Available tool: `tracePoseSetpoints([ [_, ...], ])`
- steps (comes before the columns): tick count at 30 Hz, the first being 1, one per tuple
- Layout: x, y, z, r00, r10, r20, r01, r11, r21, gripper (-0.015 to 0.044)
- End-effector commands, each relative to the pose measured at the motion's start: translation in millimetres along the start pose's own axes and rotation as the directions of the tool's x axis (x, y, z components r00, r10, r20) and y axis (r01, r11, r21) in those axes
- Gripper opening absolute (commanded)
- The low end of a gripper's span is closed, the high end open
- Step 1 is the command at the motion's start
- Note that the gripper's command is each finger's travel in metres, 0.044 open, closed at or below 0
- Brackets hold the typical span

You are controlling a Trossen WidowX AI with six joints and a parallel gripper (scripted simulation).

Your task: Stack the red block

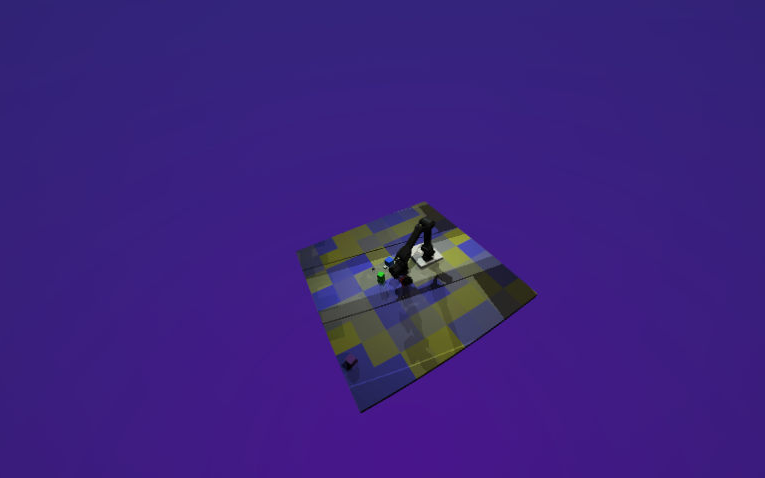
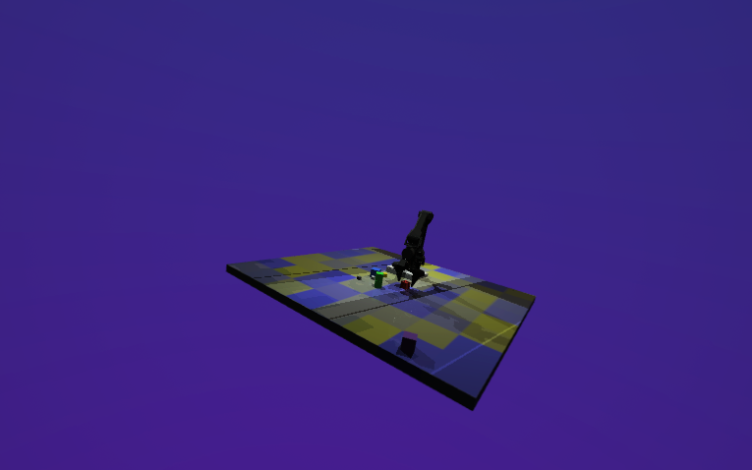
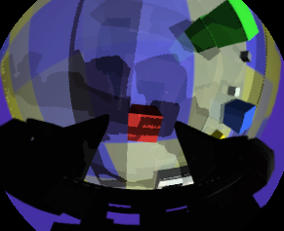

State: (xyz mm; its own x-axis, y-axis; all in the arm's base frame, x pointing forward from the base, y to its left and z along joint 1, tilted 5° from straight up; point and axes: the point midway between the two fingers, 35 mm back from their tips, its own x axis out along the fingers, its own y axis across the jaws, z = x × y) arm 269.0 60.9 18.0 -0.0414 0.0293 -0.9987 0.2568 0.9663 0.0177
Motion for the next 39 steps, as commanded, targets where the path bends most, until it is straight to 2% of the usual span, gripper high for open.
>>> tracePoseSetpoints([
  [1, 10.9, -0.5, -3.8, 1.0, 0.0, -0.014, 0.0, 1.0, 0.002, 0.044],
  [25, 16.7, -0.7, -4.4, 1.0, 0.0, -0.014, 0.0, 1.0, 0.002, 0.044],
  [36, 16.7, -0.7, -4.4, 1.0, 0.0, -0.014, 0.0, 1.0, 0.002, 0.0151],
  [39, 16.7, -0.7, -4.4, 1.0, 0.0, -0.014, 0.0, 1.0, 0.002, 0.0131],
])
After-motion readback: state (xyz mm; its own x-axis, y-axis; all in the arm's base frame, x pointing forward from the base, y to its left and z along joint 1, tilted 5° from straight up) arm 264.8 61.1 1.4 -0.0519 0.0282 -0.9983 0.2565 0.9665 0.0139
